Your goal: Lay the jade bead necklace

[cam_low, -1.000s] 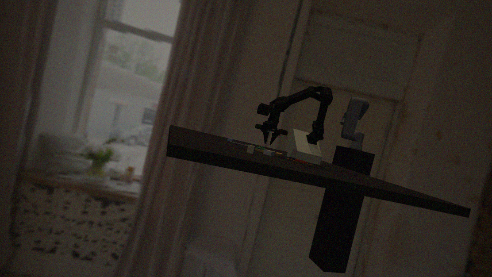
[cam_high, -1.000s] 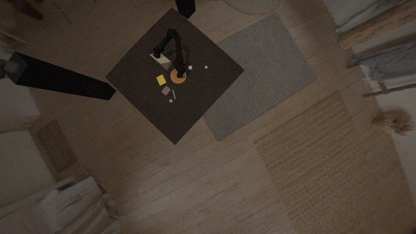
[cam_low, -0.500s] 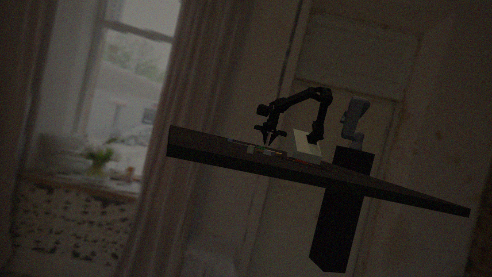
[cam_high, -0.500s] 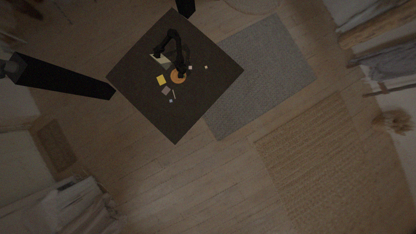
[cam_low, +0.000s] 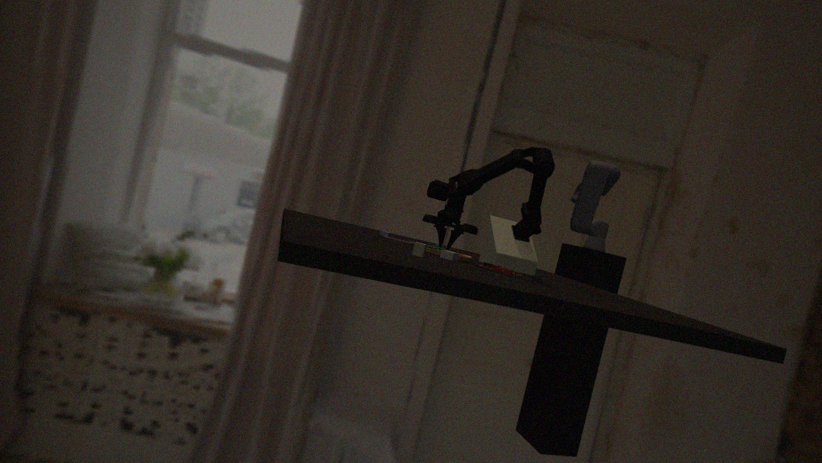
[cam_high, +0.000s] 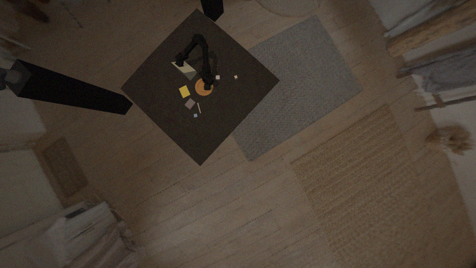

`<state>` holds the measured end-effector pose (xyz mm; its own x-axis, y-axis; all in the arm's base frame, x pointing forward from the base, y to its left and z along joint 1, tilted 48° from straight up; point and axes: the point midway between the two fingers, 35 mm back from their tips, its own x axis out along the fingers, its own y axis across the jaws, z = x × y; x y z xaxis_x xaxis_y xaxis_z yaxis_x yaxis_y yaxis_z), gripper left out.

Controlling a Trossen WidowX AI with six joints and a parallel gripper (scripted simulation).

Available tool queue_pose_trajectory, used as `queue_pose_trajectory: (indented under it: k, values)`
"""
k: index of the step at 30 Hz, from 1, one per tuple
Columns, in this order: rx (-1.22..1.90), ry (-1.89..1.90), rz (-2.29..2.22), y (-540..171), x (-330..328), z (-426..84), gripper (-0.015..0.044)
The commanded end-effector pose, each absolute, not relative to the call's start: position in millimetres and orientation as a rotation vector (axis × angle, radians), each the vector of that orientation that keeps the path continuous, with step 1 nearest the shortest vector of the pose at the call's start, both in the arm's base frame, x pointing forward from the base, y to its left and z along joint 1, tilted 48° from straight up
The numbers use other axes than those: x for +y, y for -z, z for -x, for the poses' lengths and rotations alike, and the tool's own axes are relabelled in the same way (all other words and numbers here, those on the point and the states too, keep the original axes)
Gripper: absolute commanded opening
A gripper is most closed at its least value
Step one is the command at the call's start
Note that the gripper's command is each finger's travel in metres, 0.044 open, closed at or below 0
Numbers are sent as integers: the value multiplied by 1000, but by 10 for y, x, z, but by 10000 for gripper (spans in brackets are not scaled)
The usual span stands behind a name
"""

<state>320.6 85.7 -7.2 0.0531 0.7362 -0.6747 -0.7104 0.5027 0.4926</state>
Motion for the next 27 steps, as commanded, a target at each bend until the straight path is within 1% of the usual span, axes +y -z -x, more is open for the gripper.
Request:
queue_pose_trajectory:
  k: [1,9,13,14,27]
  values:
    - [1062,-1101,-47,145,905,-3166,120]
    - [1062,-1101,-47,152,912,-3165,120]
    - [1055,-1101,-35,131,904,-3184,15]
    - [1055,-1101,-35,131,904,-3184,0]
    - [1055,-1101,-35,131,904,-3184,0]
